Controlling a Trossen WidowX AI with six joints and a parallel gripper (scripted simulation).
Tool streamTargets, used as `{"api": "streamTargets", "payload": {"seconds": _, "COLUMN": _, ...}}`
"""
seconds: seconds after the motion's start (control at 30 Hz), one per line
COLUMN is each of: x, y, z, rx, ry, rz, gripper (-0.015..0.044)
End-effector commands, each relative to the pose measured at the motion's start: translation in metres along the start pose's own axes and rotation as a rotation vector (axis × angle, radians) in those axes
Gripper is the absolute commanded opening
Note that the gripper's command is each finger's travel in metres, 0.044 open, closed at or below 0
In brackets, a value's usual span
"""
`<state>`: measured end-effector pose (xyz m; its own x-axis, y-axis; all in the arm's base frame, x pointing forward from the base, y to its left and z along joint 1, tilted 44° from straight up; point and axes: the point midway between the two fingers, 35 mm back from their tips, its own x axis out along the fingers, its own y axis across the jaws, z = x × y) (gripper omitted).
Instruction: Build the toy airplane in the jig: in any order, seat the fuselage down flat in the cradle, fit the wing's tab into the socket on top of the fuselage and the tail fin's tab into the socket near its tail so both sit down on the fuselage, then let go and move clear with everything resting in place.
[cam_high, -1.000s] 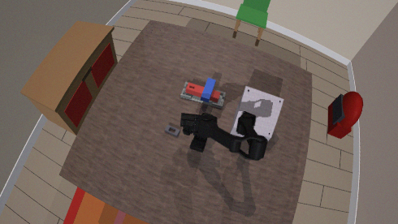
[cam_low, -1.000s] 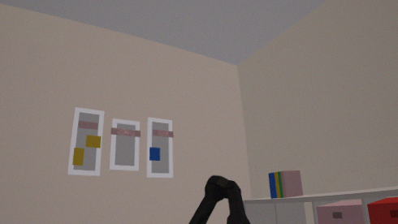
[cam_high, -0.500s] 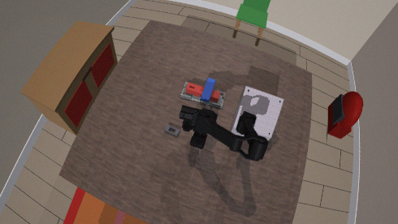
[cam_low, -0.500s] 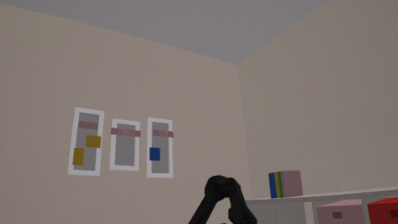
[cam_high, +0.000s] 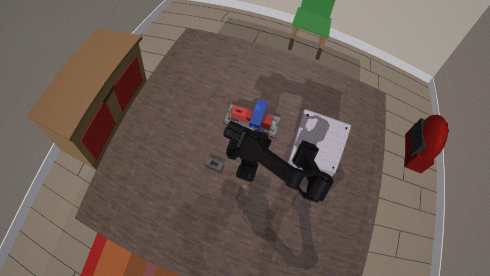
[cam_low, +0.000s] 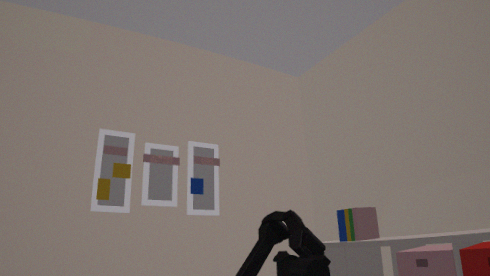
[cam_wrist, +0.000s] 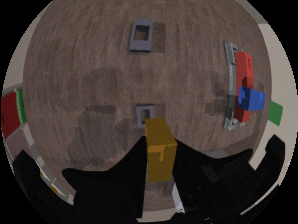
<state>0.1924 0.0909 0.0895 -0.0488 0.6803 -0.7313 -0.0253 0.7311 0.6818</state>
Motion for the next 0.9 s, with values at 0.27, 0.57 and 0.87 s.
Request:
{"api": "streamTargets", "payload": {"seconds": 0.27, "x": -0.036, "y": 0.002, "z": -0.003, "rx": -0.002, "ry": -0.004, "rz": 0.005, "gripper": 0.0}}
{"api": "streamTargets", "payload": {"seconds": 0.57, "x": -0.057, "y": 0.004, "z": -0.007, "rx": 0.001, "ry": -0.005, "rz": 0.017, "gripper": 0.0}}
{"api": "streamTargets", "payload": {"seconds": 0.87, "x": -0.059, "y": -0.012, "z": 0.008, "rx": 0.027, "ry": -0.008, "rz": 0.022, "gripper": 0.0}}
